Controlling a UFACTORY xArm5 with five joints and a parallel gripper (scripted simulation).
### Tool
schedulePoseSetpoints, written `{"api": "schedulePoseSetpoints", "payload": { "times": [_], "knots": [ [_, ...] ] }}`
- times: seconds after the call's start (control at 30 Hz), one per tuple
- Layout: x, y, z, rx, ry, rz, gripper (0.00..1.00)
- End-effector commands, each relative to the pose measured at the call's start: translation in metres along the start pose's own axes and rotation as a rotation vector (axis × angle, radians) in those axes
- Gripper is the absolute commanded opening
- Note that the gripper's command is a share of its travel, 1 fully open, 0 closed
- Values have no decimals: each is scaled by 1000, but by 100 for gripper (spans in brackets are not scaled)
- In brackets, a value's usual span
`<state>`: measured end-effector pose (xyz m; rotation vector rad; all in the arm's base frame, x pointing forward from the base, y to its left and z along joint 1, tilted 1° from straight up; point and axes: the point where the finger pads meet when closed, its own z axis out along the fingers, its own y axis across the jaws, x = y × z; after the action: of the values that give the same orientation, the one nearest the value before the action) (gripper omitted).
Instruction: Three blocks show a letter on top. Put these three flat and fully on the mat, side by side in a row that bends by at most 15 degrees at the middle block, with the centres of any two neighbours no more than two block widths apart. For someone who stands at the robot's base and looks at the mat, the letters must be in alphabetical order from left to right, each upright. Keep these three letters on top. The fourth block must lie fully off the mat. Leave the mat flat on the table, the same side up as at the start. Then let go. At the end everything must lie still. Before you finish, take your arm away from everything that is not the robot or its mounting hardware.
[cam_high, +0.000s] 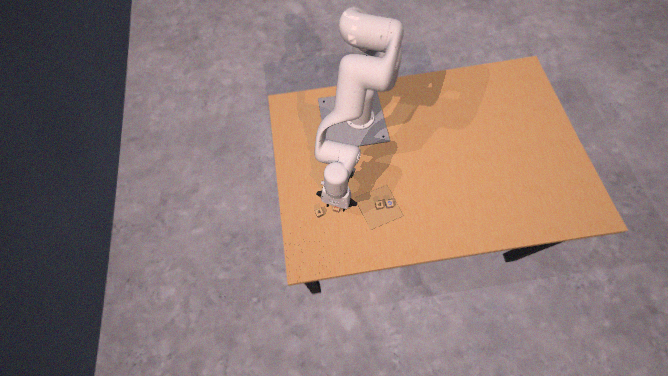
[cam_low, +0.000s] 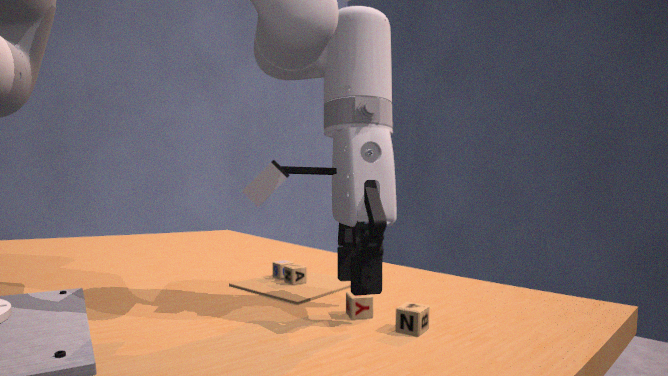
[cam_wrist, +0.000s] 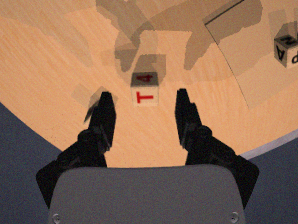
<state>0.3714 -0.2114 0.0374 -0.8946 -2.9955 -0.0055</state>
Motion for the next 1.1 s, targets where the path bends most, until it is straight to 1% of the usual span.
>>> {"api": "schedulePoseSetpoints", "payload": {
  "times": [0.0, 0.13, 0.6, 1.07],
  "knots": [
    [-1, 0, 1, 0, -3, 0, 63],
    [-1, 0, 3, 0, -3, 0, 63],
    [-1, 0, 25, 0, -3, 0, 63],
    [-1, 0, 28, 0, -3, 0, 63]
  ]
}}
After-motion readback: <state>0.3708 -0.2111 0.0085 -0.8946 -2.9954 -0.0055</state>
